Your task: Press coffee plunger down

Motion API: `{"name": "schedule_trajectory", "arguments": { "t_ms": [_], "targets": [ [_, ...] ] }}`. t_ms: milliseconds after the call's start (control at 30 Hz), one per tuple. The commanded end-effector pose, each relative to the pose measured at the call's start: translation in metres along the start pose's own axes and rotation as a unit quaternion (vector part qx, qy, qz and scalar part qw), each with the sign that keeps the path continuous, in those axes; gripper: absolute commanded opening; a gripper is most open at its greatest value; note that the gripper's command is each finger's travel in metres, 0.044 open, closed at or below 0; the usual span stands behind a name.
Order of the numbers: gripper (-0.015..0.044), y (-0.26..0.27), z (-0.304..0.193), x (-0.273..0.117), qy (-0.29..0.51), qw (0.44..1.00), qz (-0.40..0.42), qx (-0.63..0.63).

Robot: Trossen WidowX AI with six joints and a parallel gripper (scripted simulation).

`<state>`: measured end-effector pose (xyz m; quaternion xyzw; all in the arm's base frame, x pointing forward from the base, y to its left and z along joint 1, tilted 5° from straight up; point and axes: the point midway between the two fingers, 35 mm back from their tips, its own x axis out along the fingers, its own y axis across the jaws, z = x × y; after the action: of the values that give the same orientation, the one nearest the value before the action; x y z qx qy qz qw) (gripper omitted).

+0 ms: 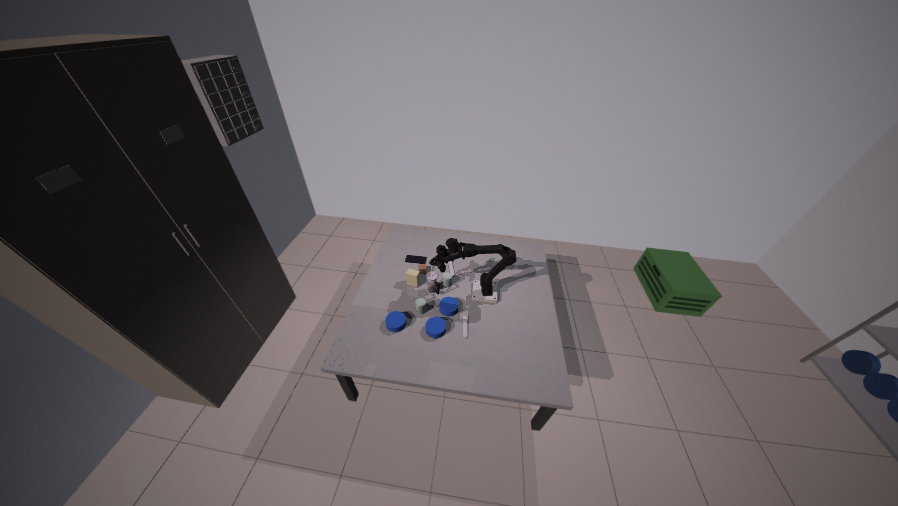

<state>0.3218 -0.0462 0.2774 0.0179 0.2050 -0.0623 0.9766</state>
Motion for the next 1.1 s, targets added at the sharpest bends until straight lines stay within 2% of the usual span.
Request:
{"name": "schedule_trajectory", "arguments": {
  "t_ms": [0, 1067],
  "targets": [
    [0.0121, 0.000, -0.008, 0.005, 0.005, 1.000, -0.001, 0.002],
    [0.0121, 0.000, -0.050, 0.037, 0.004, 1.000, -0.001, 0.002]
  ]
}}
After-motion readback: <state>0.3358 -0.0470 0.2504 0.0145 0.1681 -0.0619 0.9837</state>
